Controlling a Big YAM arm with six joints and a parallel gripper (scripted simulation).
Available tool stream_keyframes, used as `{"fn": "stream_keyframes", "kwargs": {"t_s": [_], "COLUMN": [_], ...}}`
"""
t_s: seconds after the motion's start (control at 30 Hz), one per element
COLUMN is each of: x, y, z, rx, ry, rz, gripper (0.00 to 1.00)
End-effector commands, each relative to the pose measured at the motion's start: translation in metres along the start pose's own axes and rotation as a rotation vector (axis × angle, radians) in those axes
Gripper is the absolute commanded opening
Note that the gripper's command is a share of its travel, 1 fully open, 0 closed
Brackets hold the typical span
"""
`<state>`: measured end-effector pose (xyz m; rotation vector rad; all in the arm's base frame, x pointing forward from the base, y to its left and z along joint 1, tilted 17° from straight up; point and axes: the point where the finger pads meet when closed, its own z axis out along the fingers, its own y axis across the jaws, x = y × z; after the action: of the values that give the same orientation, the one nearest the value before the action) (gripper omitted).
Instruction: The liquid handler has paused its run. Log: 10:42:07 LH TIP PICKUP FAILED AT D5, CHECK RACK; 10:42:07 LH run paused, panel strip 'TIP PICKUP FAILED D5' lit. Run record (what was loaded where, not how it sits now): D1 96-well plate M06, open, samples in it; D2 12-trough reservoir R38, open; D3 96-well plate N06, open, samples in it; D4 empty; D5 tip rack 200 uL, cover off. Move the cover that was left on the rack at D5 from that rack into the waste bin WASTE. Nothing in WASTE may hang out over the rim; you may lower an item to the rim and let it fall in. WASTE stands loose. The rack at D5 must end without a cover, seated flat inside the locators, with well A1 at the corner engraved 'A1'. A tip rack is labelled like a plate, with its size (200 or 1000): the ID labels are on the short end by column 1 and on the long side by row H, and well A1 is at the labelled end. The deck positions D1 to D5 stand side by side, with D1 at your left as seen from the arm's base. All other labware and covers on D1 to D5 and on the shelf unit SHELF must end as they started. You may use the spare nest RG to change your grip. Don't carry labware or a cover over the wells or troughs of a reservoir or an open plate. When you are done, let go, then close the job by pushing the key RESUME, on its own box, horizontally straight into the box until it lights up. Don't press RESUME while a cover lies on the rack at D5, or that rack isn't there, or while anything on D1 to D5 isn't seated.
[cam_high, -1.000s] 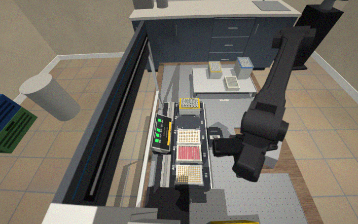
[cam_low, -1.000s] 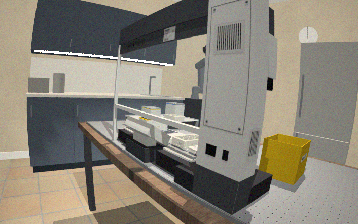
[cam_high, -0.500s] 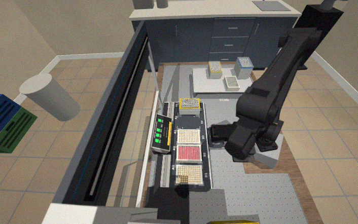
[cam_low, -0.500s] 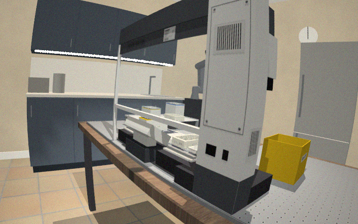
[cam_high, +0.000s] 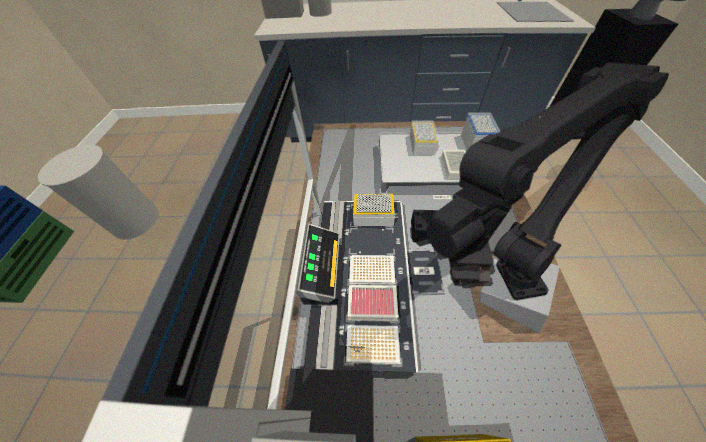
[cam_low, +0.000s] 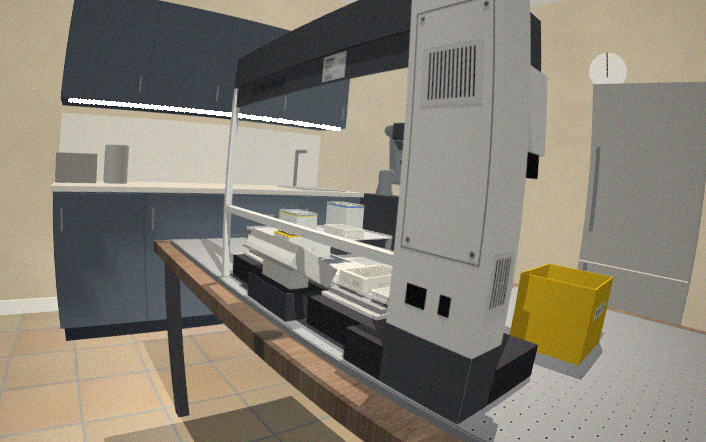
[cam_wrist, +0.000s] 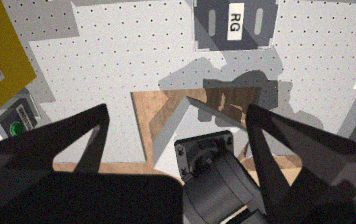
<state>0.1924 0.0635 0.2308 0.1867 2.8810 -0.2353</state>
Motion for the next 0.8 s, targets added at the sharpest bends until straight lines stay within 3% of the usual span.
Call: {"fn": "stream_keyframes", "kwargs": {"t_s": [0.0, 0.1, 0.2, 0.47, 0.63, 0.77], "x": [-0.001, -0.01, -0.006, -0.012, -0.02, -0.022], "y": [-0.012, -0.025, -0.04, -0.069, -0.095, -0.094], "z": [-0.002, -0.015, -0.006, -0.006, -0.02, -0.017], "rx": [-0.005, -0.022, -0.011, -0.009, -0.009, -0.008], "ry": [-0.001, -0.031, -0.017, -0.025, -0.068, -0.052], "rz": [-0.038, -0.029, -0.034, -0.034, -0.027, -0.03], "gripper": [1.0, 1.0, 1.0, 1.0, 1.0, 1.0]}}
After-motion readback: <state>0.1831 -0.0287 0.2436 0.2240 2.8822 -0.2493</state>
